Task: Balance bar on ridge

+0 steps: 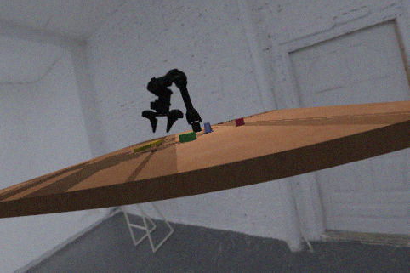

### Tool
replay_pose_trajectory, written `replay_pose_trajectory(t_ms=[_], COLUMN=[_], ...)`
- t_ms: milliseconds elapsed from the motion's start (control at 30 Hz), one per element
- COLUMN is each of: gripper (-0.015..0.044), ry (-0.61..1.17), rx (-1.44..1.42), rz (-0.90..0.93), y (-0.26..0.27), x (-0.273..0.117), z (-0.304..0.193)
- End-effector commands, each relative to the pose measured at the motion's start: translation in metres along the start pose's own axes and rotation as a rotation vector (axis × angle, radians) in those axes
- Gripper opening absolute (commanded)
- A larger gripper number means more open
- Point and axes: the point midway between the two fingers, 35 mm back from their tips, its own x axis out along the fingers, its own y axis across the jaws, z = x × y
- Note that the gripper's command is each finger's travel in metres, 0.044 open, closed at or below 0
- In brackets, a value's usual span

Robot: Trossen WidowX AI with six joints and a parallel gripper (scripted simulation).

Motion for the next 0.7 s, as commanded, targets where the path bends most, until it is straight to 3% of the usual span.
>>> replay_pose_trajectory(t_ms=[0, 667], gripper=[0.0315, 0.0315], ry=[0.031, 0.206], rx=[-0.005, 0.008], rz=[0.011, 0.097], y=[-0.018, -0.102], x=[-0.001, -0.006], z=[-0.007, -0.063])
